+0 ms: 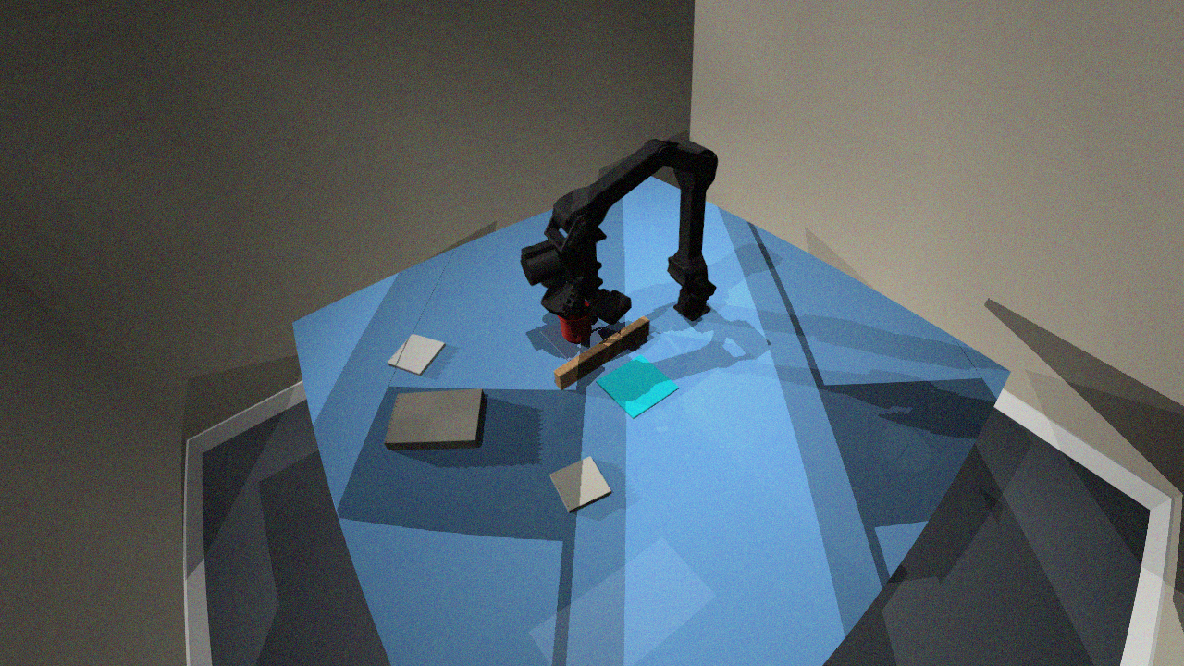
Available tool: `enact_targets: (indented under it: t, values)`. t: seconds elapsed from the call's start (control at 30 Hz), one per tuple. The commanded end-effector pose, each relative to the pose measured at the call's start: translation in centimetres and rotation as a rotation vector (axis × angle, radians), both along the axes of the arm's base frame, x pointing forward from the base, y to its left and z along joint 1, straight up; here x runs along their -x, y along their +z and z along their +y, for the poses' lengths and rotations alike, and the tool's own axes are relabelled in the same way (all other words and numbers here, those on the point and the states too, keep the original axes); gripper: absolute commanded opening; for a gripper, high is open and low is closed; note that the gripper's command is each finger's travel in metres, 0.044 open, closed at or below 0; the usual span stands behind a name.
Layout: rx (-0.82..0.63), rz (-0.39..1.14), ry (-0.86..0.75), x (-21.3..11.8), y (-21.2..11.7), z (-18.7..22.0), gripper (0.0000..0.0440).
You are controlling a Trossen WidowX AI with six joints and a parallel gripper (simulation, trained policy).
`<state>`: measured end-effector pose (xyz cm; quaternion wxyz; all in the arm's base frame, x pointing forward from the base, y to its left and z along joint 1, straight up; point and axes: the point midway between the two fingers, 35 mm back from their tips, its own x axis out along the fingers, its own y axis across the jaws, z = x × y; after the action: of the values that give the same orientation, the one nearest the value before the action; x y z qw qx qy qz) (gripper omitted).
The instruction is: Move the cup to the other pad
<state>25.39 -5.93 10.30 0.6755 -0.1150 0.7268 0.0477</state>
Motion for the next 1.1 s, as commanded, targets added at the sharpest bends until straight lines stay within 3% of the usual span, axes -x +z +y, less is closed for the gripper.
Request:
enact_targets:
  t: [0.0, 0.27, 0.5, 1.07]
  values:
    - [-0.005, 0.029, 0.033, 0.4, -1.6, -0.4, 0.0166]
    - [-0.030, 0.053, 0.121, 0.7, -4.1, -0.6, 0.0172]
    - [-0.041, 0.078, 0.224, 1.0, -5.5, -0.9, 0.0004]
    - [-0.061, 0.060, 0.414, 0.3, -2.7, -0.7, 0.0000]
